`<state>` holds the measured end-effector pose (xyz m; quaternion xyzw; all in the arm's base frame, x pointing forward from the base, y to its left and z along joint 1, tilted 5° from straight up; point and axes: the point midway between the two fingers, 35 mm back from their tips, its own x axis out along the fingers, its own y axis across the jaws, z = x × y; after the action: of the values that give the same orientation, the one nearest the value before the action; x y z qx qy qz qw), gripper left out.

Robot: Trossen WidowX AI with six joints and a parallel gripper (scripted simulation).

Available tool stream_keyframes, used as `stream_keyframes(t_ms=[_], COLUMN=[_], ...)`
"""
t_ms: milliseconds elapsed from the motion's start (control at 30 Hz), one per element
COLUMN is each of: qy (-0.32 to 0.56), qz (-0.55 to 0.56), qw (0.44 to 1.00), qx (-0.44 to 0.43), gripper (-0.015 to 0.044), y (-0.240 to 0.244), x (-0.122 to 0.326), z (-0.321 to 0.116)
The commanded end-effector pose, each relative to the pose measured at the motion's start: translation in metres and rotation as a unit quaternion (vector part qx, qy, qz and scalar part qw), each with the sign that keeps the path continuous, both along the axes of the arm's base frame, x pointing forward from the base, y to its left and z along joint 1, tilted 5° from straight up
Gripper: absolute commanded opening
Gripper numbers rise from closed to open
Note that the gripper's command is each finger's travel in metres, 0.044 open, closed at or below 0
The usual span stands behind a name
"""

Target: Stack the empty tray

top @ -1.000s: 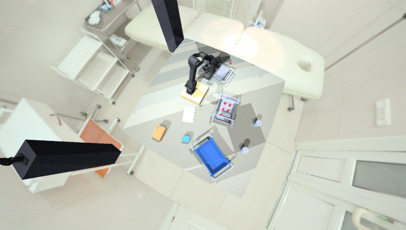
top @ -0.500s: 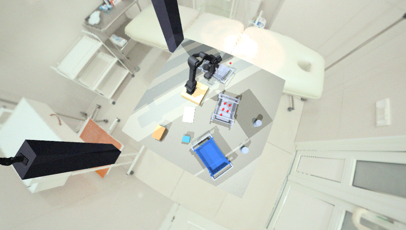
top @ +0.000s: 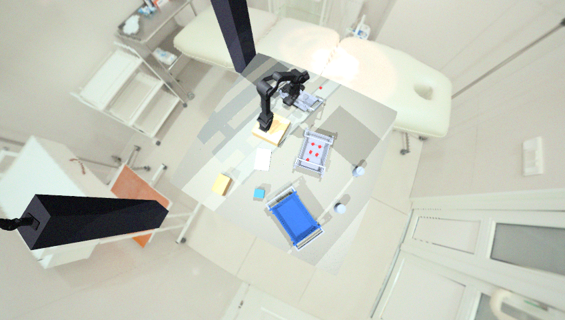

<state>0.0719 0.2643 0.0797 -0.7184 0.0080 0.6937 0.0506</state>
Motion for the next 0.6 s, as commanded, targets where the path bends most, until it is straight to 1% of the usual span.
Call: stream_keyframes(t_ms=[0,333,567], qy=[-0.006,-0.006,-0.006], qz=[-0.001,-0.001,-0.001], qw=[1.000,1.000,1.000], qx=[0.017,0.017,0.018], gripper=[0.0000,0.0000,0.0000], y=[0.006,0.007,0.018], x=[0.002,0.002,0.005], z=[0.012,0.014,0.036])
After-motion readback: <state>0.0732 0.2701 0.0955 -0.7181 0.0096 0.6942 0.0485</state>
